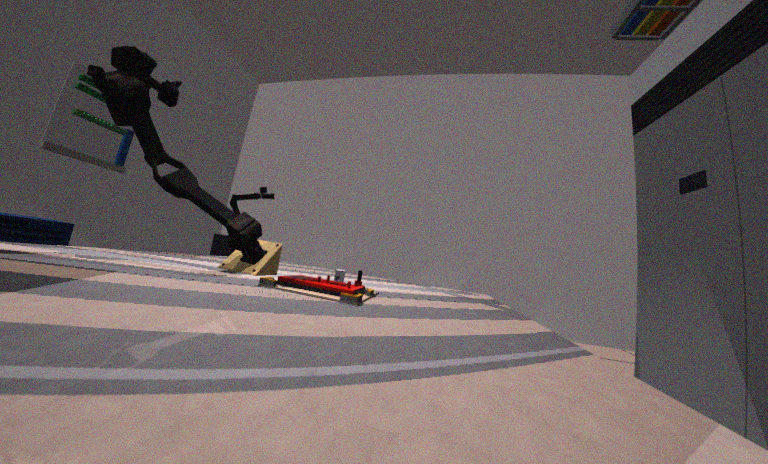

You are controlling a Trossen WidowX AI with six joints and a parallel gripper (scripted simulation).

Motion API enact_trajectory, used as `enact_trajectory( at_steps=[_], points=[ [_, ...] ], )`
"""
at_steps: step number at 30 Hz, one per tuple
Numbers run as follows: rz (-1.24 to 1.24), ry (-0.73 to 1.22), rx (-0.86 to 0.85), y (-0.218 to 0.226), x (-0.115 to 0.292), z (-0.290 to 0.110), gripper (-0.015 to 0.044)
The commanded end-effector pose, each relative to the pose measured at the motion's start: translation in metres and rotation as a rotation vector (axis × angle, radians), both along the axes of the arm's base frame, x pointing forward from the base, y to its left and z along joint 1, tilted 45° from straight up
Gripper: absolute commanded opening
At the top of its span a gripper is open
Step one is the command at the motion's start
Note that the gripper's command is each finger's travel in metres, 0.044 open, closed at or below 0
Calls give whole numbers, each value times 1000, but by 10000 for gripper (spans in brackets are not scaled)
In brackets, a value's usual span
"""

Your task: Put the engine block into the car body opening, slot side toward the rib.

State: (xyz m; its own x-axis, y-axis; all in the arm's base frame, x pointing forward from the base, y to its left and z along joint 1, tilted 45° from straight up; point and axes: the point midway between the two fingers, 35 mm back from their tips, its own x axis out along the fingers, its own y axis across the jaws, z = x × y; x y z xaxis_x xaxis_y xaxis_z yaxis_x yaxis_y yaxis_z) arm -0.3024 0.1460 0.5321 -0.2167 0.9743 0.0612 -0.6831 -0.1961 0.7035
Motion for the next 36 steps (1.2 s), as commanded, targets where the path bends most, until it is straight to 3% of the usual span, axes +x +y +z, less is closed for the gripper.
enact_trajectory(
  at_steps=[1,16,36],
  points=[
    [0,0,0,0,0,0,426],
    [122,318,-16,-11,12,29,440],
    [364,927,-34,-31,84,102,440]
  ],
)
